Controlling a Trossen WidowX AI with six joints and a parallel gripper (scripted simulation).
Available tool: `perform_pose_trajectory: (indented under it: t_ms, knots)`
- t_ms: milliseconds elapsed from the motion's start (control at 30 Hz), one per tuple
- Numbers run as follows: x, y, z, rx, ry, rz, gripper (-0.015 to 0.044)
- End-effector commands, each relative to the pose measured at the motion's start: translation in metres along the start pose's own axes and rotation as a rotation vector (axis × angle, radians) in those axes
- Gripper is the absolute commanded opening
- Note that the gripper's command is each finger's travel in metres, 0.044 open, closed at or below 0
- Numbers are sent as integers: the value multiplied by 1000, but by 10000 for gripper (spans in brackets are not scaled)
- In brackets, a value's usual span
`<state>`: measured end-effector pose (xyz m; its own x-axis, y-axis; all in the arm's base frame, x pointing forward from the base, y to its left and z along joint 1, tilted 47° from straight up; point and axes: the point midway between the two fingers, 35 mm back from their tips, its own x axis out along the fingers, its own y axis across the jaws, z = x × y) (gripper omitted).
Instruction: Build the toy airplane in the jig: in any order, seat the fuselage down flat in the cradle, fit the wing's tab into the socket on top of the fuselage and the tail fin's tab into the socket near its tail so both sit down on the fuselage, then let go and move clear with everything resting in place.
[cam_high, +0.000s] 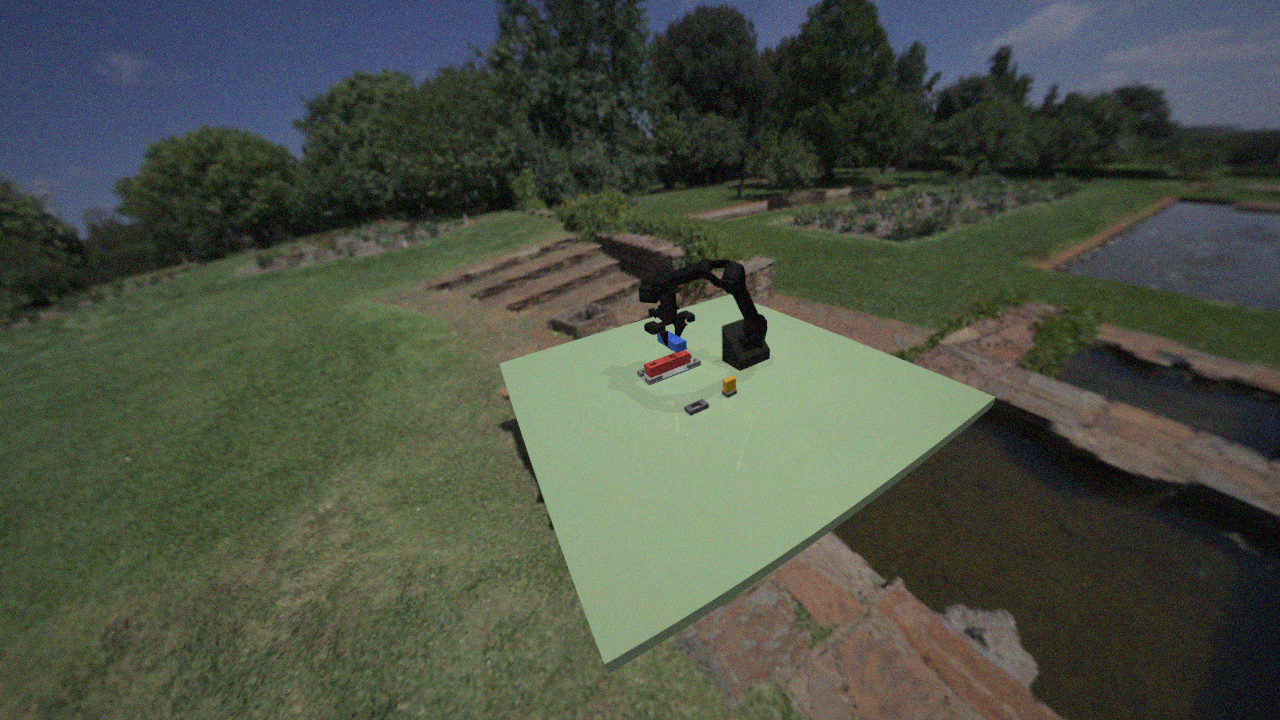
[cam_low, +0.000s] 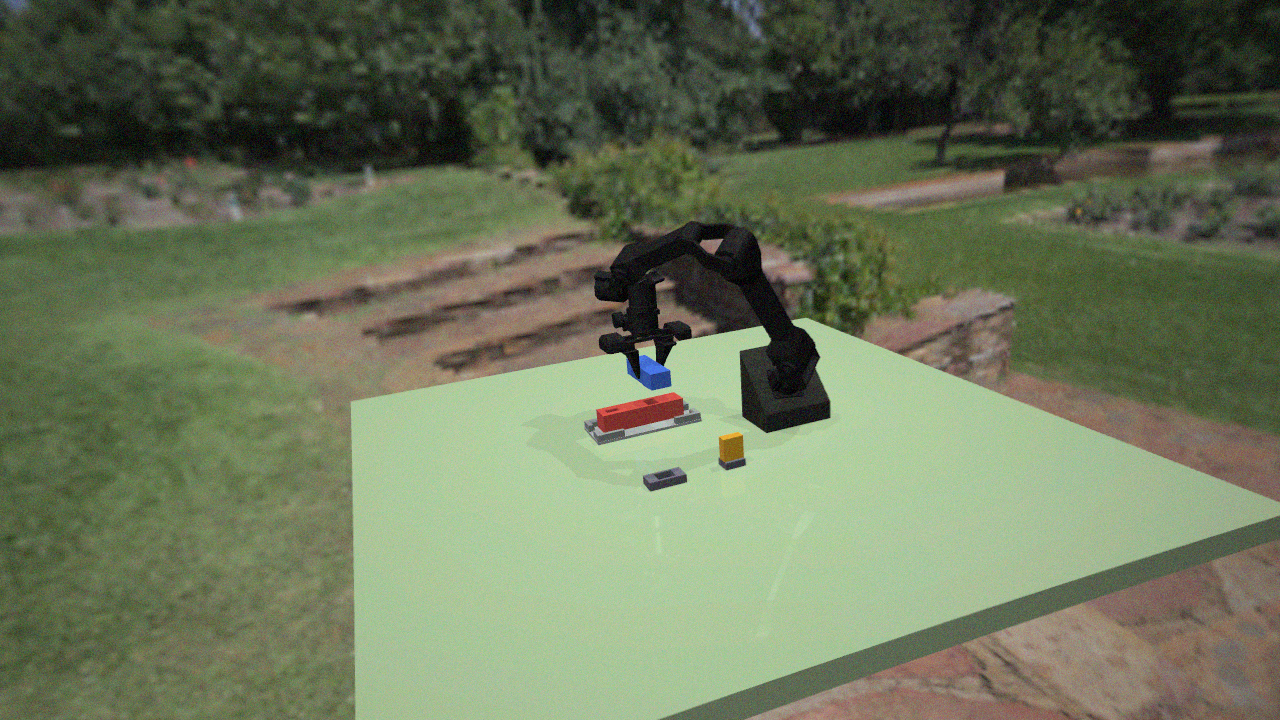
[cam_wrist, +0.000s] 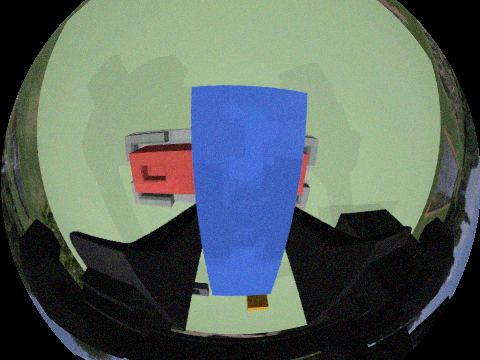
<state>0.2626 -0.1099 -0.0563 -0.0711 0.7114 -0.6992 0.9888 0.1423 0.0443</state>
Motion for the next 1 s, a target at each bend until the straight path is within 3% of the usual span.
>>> perform_pose_trajectory:
  t_ms: [0, 967]
  knots:
    - [0, 0, 0, 5, -2, -1, 195]
    - [30, 0, 1, 5, -1, -1, 195]
